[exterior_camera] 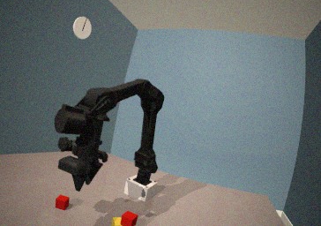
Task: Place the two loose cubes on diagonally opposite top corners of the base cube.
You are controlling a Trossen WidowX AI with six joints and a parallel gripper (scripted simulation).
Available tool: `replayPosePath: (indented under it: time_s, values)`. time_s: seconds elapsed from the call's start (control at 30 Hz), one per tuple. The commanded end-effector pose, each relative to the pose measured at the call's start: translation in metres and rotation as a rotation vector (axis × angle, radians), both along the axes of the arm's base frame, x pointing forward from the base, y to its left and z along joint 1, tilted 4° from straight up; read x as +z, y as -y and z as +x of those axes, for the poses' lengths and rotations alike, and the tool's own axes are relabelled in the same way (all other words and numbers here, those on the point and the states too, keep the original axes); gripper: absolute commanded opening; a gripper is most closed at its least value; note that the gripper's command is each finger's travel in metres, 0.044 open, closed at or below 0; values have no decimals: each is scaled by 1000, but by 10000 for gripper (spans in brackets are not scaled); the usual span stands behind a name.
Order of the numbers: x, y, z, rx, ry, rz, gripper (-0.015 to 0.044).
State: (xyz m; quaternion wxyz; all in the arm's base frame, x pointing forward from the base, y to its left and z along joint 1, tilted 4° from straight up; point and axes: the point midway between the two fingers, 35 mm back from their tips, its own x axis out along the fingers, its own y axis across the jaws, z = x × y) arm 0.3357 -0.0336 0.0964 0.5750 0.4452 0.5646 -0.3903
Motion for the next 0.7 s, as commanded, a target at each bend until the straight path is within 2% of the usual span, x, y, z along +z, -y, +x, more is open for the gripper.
replayPosePath:
  time_s: [0.0, 0.2, 0.43, 0.67]
  values:
    - [3, 39, 2, 71, 1, -4, 265]
    - [6, 88, -3, 149, 6, -3, 265]
    - [4, 90, -3, 152, 6, -3, 265]
    - [-54, 86, 0, 152, 6, -3, 265]
